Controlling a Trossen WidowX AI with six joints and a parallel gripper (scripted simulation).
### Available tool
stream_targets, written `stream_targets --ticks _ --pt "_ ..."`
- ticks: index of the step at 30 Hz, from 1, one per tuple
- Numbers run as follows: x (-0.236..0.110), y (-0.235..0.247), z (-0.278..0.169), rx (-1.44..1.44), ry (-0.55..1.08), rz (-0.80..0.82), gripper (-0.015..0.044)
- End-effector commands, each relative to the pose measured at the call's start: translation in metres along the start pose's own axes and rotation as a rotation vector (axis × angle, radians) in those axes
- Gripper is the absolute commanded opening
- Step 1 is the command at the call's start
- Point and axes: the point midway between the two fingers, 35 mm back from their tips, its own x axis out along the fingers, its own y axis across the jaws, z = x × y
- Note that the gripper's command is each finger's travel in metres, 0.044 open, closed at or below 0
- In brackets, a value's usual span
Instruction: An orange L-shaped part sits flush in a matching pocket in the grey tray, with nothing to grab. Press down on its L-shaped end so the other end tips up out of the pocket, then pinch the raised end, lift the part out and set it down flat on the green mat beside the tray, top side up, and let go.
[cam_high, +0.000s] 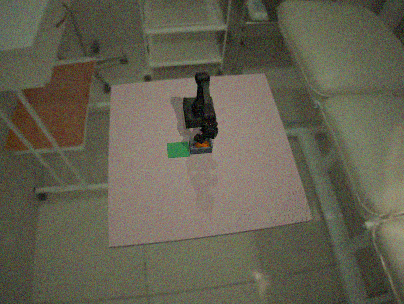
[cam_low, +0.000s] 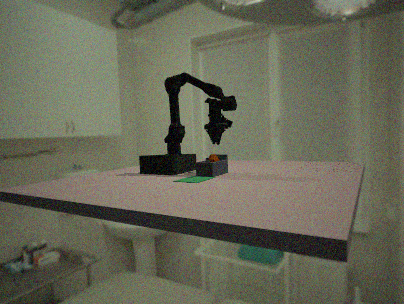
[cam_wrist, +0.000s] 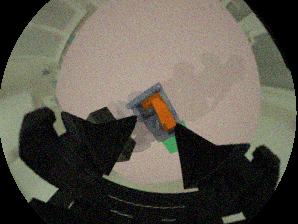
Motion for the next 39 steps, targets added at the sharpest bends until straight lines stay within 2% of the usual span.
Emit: stream_targets --ticks 1,16,24,39 --pt "-0.003 -0.028 -0.024 -0.695 0.007 -0.012 0.028" --pt "-0.003 -0.029 -0.025 -0.728 0.007 -0.012 0.028" --pt "0.026 -0.029 -0.025 -0.728 0.007 -0.012 0.028" --pt "0.043 -0.03 -0.024 -0.728 0.007 -0.012 0.028"
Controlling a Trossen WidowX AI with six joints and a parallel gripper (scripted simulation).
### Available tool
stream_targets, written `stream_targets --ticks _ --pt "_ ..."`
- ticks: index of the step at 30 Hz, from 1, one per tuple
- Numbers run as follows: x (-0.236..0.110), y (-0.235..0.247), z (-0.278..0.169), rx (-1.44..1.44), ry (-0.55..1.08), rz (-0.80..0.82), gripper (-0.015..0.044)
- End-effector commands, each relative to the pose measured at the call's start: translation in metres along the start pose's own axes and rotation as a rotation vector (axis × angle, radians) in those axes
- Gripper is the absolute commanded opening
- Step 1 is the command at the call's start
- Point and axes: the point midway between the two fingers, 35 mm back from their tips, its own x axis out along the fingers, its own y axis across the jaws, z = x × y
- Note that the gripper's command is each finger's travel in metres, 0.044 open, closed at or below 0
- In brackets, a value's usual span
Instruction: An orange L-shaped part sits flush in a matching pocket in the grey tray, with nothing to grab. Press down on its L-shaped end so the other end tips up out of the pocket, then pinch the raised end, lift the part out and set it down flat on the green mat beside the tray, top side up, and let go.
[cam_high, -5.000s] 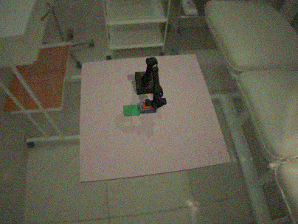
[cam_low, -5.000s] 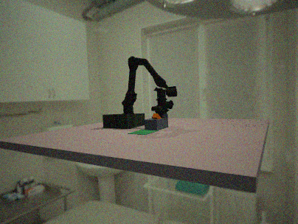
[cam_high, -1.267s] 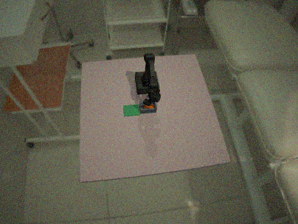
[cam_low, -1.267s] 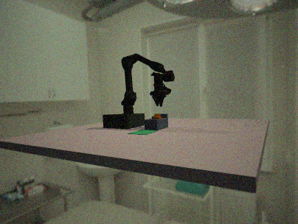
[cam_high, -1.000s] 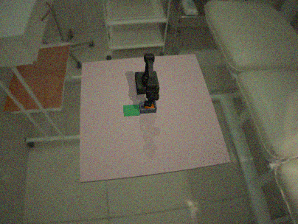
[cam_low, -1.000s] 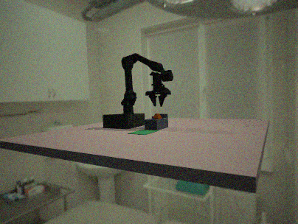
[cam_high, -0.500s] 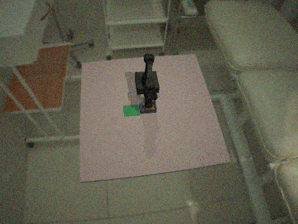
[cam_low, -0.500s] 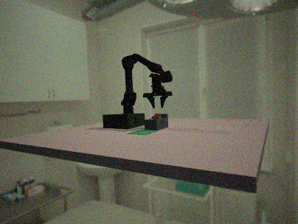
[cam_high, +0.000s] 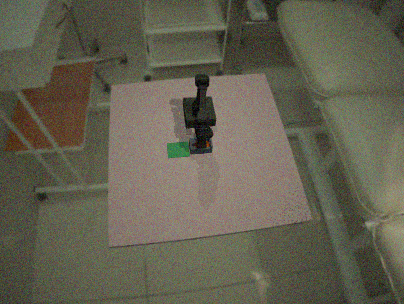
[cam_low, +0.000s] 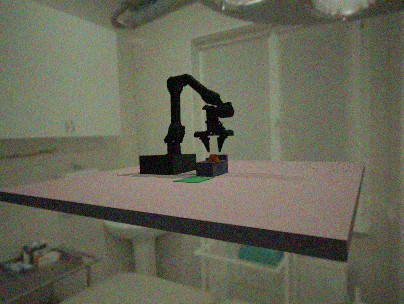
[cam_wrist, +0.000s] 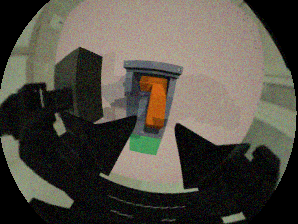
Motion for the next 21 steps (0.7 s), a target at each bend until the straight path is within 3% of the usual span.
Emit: stream_targets --ticks 1,21 --pt "0.01 0.002 -0.001 -0.002 0.004 0.012 0.028" --pt "0.041 0.004 -0.001 -0.002 0.004 0.012 0.028"
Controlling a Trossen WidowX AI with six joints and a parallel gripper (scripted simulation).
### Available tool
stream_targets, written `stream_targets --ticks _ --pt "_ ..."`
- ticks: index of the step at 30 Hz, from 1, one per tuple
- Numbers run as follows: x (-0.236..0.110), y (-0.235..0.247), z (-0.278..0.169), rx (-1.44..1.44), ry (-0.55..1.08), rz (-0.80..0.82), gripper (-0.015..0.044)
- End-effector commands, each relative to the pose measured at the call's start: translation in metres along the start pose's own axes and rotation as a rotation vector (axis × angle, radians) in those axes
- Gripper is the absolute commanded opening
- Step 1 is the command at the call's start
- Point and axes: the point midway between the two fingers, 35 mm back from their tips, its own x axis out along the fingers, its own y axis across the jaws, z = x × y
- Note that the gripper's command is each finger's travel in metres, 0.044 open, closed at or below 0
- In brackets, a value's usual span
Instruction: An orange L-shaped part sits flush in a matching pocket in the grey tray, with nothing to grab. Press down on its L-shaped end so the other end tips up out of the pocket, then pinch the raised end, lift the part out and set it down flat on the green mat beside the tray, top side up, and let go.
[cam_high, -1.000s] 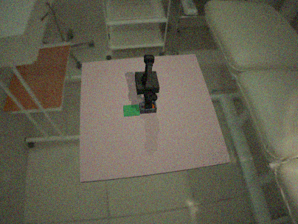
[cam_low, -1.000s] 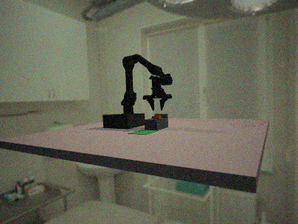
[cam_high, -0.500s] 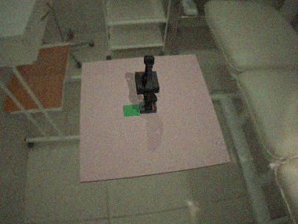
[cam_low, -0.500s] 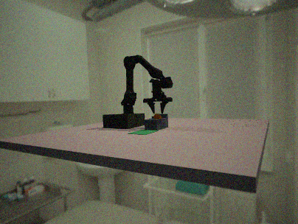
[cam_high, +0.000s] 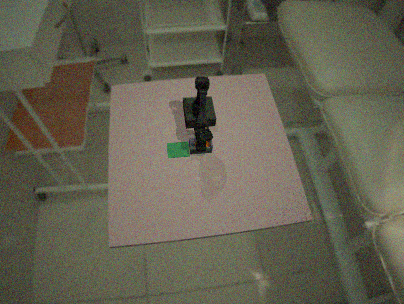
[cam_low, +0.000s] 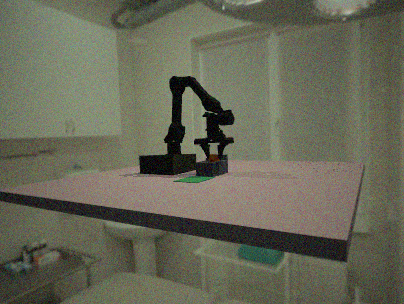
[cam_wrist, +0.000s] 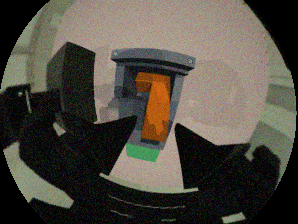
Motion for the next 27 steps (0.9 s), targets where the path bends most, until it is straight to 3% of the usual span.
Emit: stream_targets --ticks 1,4,10,19,22,27 --pt "0.0072 0.0028 -0.0007 0.005 0.004 0.011 0.028" --pt "0.0072 0.0028 -0.0007 0.005 0.004 0.011 0.028" --pt "0.0037 0.001 0.0 0.0 0.0 0.003 0.0122" --pt "0.0037 0.001 0.0 0.0 0.0 0.003 0.0062" --pt "0.0037 0.001 0.0 0.0 0.0 0.003 0.0" --pt "0.0034 0.001 0.0 0.0 0.0 0.003 0.0"
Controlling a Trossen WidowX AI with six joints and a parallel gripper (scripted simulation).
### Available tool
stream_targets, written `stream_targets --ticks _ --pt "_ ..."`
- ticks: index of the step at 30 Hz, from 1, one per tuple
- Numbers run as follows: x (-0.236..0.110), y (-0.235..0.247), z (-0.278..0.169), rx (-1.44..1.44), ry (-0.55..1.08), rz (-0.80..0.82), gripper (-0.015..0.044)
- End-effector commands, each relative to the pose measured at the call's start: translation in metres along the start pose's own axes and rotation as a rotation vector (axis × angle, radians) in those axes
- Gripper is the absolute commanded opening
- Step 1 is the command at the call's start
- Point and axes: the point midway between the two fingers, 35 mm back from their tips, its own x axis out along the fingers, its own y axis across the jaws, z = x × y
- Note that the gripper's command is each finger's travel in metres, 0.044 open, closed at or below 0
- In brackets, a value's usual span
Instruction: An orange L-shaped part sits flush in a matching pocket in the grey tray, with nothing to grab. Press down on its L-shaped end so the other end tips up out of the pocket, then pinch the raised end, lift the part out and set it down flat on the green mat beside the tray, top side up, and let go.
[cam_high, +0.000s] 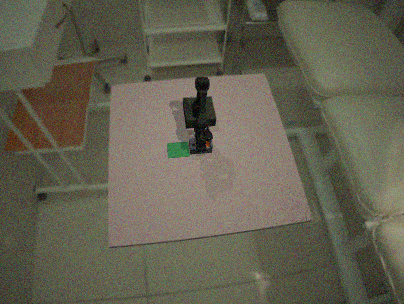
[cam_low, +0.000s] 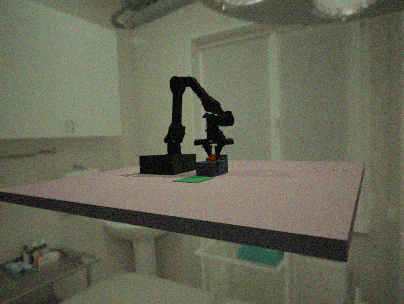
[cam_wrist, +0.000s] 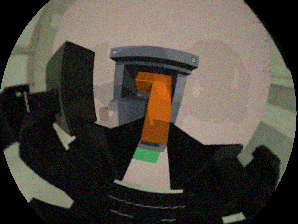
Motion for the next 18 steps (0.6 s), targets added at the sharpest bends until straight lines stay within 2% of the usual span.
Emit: stream_targets --ticks 1,18 --pt "-0.001 0.0 0.0 0.0 0.0 -0.001 0.0" --pt "-0.025 0.001 0.0 0.004 0.004 0.005 0.0"
